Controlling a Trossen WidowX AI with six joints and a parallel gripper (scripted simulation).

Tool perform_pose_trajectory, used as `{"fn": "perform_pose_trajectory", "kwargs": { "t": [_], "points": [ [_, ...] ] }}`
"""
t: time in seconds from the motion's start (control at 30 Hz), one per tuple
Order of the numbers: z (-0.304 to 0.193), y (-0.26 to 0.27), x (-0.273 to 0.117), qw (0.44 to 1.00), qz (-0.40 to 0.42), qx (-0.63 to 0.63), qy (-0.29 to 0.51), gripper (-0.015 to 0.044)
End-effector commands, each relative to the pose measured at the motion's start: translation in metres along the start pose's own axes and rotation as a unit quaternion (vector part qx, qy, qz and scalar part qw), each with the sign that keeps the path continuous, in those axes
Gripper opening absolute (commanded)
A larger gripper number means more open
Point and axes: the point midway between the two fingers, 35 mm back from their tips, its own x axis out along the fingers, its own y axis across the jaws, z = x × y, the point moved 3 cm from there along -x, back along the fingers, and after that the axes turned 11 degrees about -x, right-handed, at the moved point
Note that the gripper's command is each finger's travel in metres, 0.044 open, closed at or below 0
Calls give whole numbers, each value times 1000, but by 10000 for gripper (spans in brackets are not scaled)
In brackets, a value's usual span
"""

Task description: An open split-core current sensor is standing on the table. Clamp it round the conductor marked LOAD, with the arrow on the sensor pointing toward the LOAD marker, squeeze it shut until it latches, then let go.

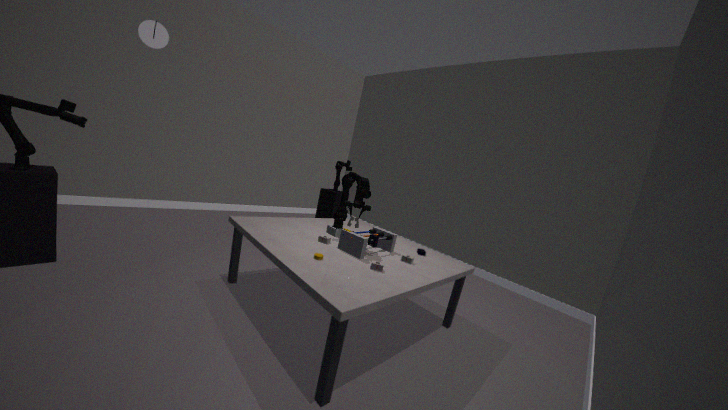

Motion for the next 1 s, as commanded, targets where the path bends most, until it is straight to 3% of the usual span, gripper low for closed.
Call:
{"fn": "perform_pose_trajectory", "kwargs": {
  "t": [0.0,0.47,0.97],
  "points": [
    [4,3,-2,996,1,-85,-6,0],
    [12,11,-1,943,-1,-332,-6,0],
    [20,19,0,819,-2,-573,-6,0]
  ]
}}
